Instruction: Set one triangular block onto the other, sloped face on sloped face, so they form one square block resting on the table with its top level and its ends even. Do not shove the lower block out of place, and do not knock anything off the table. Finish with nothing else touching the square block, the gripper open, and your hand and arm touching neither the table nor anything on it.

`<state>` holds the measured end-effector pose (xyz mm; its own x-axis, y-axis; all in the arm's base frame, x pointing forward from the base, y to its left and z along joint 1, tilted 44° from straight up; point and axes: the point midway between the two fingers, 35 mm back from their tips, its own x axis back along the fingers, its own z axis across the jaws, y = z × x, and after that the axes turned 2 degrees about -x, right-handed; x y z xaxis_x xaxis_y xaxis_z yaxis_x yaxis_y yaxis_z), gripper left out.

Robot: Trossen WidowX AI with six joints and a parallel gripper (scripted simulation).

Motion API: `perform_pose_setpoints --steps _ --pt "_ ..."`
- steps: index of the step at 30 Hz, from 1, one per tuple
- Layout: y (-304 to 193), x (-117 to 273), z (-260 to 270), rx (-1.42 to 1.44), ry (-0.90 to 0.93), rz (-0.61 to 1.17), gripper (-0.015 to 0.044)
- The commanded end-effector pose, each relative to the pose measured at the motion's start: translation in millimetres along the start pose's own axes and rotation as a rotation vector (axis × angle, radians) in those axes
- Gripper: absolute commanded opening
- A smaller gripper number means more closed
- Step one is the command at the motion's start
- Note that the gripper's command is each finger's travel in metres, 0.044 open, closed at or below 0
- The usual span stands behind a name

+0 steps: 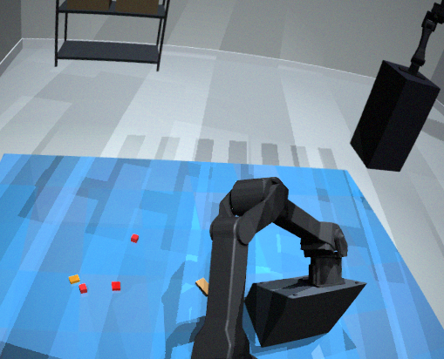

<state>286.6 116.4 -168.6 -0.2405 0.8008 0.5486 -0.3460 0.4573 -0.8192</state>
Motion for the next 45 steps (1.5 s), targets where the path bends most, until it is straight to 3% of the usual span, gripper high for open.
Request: perform_pose_setpoints --steps 1,12,29,38,45 --pt "8 -1 2 0.006 -0.002 0.098 0.0000" --pt "28 3 3 0.015 -0.011 0.304 0.0000" --pt "25 5 2 0.007 -0.011 0.275 0.0440" --pt "24 7 1 0.010 -0.011 0.275 0.0440" --pt "2 99 1 0.109 -0.017 0.281 0.0440"
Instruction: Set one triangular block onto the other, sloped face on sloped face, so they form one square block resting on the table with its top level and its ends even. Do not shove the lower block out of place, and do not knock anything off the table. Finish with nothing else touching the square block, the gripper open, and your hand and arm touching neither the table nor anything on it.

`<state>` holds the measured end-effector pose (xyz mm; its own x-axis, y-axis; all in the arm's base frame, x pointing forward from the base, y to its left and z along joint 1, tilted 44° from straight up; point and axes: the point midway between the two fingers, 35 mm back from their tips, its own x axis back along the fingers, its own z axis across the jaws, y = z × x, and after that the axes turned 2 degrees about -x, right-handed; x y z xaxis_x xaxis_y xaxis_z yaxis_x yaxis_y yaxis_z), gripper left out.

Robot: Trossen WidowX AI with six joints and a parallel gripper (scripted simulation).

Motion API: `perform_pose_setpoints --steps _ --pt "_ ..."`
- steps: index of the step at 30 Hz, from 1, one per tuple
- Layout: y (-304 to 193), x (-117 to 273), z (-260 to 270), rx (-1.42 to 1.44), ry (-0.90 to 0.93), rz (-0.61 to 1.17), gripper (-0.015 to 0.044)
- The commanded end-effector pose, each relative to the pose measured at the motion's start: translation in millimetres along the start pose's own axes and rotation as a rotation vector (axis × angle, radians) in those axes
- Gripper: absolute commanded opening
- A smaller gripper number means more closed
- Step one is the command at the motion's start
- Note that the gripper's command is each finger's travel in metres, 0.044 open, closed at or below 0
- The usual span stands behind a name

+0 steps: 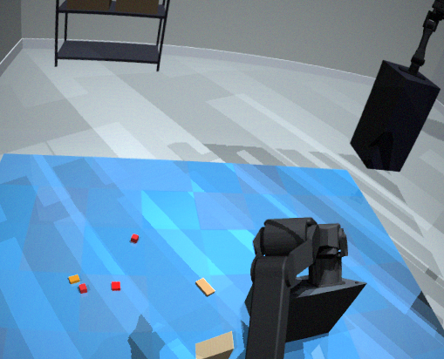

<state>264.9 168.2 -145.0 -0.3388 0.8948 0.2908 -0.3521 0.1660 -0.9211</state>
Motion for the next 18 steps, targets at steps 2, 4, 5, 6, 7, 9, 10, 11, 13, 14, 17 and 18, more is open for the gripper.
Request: perform_pose_setpoints --steps 2,4,5,6,7,9,10,11,13,14,17,18 --pt "-23 37 -1 0.007 -0.024 -0.010 0.0440" --pt "-22 36 -1 0.004 -0.028 -0.010 0.0440" --pt "-17 40 -4 -0.013 -0.052 -0.018 0.0440" --pt "-8 40 -4 -0.025 -0.052 -0.035 0.0440" --pt "7 42 -5 -0.045 -0.052 -0.064 0.0440" --pt "45 44 -5 -0.088 -0.053 -0.135 0.0440" --pt "60 46 -4 -0.105 -0.054 -0.166 0.0440" --pt "69 46 -4 -0.114 -0.054 -0.184 0.0440" --pt "72 47 -4 -0.117 -0.054 -0.191 0.0440" --pt "72 47 -4 -0.117 -0.054 -0.191 0.0440" --pt "72 47 -4 -0.117 -0.054 -0.191 0.0440" --pt "73 45 -5 -0.117 -0.054 -0.191 0.0440"
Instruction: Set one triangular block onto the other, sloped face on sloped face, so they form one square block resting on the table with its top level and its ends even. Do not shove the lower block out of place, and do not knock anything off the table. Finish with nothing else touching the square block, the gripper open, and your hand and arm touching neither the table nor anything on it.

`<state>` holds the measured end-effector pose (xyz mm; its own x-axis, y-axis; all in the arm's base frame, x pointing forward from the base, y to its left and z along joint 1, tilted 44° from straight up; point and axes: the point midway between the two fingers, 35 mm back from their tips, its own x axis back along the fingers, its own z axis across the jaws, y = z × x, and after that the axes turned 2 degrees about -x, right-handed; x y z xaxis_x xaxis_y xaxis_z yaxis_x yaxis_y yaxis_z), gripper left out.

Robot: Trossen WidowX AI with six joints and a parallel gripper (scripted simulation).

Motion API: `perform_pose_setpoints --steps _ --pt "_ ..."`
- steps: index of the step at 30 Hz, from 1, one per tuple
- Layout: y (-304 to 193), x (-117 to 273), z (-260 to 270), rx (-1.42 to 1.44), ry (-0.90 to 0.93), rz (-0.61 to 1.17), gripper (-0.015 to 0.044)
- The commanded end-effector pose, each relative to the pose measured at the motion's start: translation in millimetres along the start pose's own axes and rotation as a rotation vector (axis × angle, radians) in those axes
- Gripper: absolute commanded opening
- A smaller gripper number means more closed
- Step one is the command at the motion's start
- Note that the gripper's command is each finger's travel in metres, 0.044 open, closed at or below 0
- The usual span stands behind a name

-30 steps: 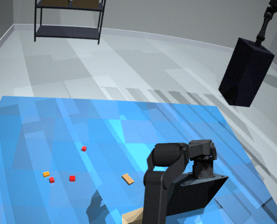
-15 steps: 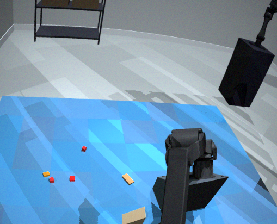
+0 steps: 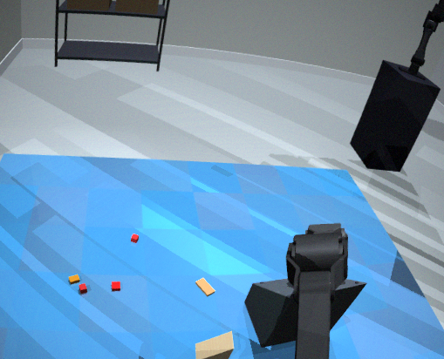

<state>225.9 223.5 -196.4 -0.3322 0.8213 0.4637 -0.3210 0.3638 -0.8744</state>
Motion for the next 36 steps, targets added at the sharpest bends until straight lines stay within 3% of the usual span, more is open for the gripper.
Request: perform_pose_setpoints --steps 1,12,24,33,36 --pt "2 -7 -2 -0.013 0.006 -0.012 0.0440" --pt "-2 -99 4 -0.008 0.015 -0.004 0.0440" --pt "-2 -104 4 -0.011 0.013 -0.006 0.0440" --pt "-2 -102 4 -0.014 0.014 -0.009 0.0204" --pt "-2 -102 4 -0.014 0.014 -0.009 0.0184"
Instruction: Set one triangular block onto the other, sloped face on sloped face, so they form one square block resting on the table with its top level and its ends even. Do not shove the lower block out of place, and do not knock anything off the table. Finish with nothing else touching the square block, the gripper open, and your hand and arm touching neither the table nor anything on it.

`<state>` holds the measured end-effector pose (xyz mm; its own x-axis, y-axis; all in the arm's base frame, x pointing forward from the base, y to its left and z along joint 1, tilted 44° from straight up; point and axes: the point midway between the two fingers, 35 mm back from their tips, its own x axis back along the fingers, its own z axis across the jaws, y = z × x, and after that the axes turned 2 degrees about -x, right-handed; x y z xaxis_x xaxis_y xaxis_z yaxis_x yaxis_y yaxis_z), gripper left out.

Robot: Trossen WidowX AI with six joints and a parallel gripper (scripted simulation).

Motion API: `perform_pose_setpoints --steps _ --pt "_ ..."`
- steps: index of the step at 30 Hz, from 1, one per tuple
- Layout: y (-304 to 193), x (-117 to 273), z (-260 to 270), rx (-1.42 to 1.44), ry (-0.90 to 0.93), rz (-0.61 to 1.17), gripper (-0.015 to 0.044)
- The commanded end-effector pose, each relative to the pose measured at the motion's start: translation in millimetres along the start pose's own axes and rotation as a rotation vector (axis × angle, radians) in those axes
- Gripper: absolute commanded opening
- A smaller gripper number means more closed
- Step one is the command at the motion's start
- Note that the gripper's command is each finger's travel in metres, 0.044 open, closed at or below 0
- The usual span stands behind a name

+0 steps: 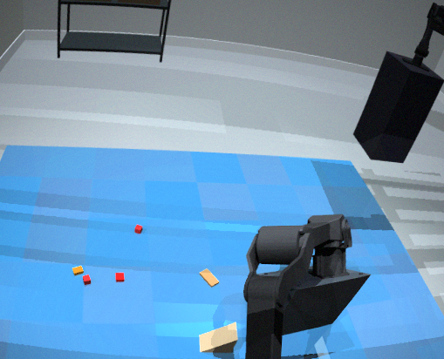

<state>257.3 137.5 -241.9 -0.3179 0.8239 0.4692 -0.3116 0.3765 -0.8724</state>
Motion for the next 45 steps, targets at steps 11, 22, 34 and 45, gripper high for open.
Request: perform_pose_setpoints --steps 11,22,34,45 --pt "-3 10 -2 0.000 0.000 -0.002 0.0000" --pt "-19 57 -7 0.001 -0.001 -0.006 0.0000" --pt "-34 95 -6 0.001 0.000 -0.005 0.0000" --pt "-34 87 -6 0.242 0.098 -0.125 0.0000"
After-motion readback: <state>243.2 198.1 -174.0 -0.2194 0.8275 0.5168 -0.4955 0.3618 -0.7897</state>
